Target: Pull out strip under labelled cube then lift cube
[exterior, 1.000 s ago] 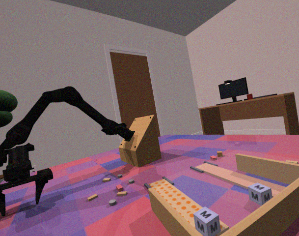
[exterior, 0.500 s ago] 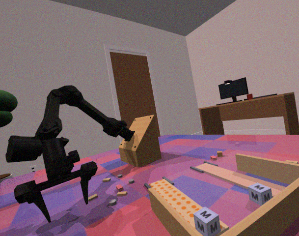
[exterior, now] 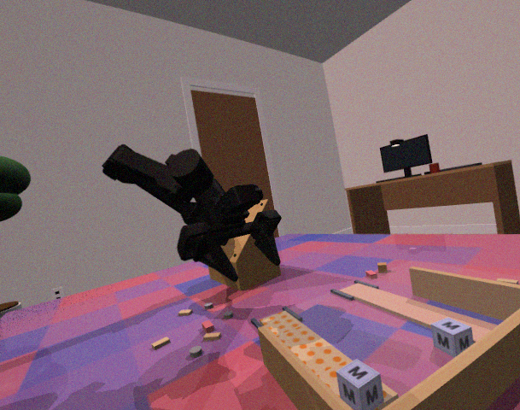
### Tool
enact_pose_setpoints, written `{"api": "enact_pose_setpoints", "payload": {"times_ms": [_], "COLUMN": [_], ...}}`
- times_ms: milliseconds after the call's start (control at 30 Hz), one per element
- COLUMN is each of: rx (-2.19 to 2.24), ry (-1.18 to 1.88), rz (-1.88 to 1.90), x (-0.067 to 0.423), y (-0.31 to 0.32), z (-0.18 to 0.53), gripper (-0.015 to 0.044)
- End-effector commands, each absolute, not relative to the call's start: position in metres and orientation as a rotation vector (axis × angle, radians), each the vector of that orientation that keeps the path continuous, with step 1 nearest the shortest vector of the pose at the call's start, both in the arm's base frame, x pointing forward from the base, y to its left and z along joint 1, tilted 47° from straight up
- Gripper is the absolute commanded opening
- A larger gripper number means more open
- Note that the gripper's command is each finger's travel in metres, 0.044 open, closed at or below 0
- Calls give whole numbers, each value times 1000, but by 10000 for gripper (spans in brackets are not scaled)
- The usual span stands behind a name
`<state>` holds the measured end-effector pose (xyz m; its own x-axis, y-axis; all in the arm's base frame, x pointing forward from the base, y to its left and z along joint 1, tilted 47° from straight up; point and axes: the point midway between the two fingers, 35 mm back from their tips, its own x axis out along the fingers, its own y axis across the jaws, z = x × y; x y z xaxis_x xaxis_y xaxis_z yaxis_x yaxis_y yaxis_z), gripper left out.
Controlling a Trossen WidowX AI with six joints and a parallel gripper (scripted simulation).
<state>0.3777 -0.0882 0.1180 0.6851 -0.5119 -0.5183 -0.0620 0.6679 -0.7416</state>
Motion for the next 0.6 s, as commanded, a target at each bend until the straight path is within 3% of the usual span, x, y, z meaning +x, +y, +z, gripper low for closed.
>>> {"api": "enact_pose_setpoints", "payload": {"times_ms": [0,267,533,567], "rx": [-811,-777,-772,-771], "ry": [734,556,539,545], "rz": [-291,-286,-284,-287], "x": [366,320,315,316], "y": [-36,51,56,56], "z": [97,75,74,74], "gripper": [400,400,400,374]}}
